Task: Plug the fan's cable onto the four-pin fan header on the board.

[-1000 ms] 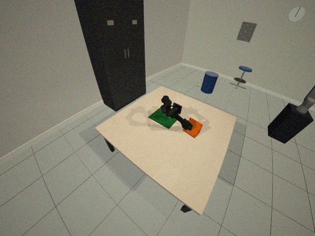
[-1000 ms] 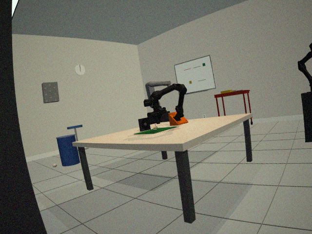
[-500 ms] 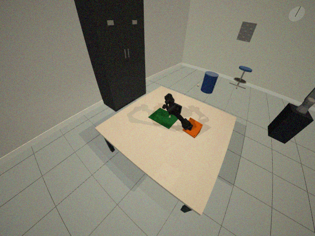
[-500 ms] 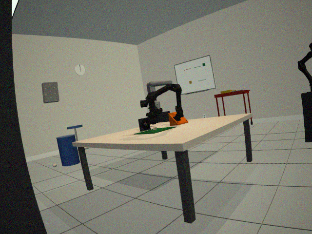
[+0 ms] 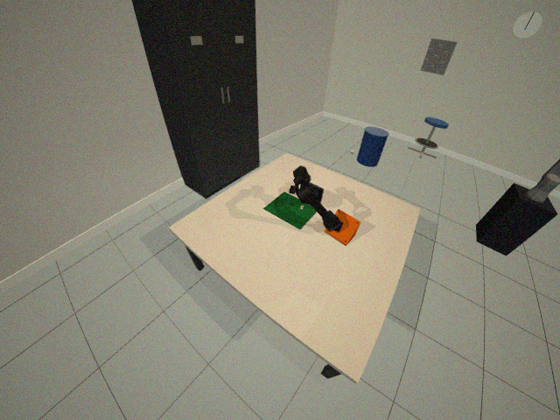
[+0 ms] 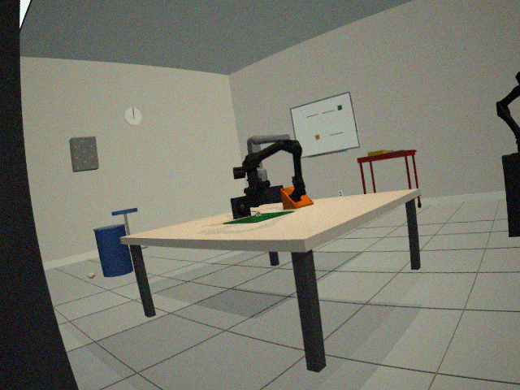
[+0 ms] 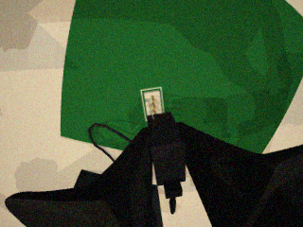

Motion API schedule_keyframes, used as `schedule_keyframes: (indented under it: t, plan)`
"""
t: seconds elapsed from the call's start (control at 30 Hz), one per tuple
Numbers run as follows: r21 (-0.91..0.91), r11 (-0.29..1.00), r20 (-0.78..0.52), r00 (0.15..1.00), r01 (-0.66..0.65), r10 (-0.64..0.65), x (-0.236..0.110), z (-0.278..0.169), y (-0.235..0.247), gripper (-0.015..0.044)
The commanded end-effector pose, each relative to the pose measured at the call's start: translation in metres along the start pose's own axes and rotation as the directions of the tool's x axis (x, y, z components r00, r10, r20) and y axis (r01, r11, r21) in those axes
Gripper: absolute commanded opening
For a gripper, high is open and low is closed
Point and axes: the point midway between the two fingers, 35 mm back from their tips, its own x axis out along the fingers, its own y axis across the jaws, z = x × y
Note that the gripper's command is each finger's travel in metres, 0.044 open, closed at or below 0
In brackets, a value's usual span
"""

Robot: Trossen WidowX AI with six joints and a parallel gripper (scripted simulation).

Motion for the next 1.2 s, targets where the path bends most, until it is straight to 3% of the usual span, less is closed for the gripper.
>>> schedule_keyframes:
  t: [0.0,0.63,0.8,1.17]
  plan:
    - [-0.005,1.000,0.000,1.000,-0.006,0.006,0.000,0.001,0.001,0.0000]
    - [0.003,1.000,0.000,1.000,-0.006,0.006,0.000,0.005,0.003,0.0000]
    - [0.007,1.000,0.001,1.000,-0.006,0.006,0.022,0.006,0.003,0.0000]
    - [0.010,1.000,0.001,1.000,-0.005,0.005,0.022,0.006,0.002,0.0000]
